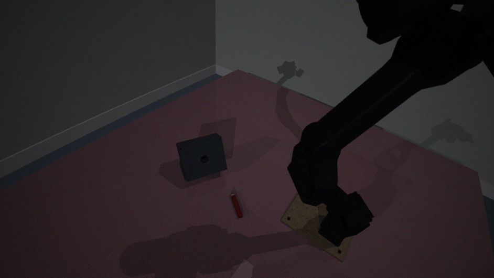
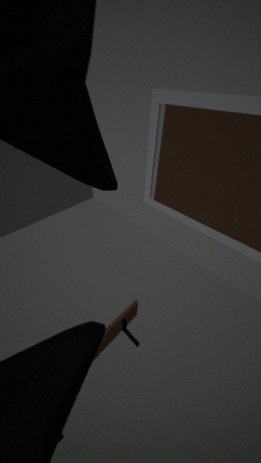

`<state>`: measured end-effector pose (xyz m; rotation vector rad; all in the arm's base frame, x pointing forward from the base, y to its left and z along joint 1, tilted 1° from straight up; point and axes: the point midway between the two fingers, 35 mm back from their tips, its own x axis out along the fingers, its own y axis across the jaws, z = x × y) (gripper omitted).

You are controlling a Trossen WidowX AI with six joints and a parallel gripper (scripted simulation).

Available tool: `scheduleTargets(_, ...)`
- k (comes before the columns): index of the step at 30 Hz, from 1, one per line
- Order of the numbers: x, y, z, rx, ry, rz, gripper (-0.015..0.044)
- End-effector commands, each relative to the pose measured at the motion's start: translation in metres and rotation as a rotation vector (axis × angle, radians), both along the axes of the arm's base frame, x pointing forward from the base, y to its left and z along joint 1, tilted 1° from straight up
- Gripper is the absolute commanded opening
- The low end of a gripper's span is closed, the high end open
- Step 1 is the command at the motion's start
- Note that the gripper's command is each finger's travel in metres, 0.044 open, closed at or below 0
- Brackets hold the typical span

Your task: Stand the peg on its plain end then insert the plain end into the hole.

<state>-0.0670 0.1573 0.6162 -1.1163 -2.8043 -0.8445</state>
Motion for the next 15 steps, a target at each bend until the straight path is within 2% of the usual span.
scheduleTargets(1,0.000,0.000,0.000,0.003,-0.001,0.001,0.0426)
scheduleTargets(2,-0.002,-0.001,0.001,0.011,-0.006,0.003,0.0440)
scheduleTargets(15,-0.031,-0.036,0.013,0.258,-0.108,0.071,0.0440)
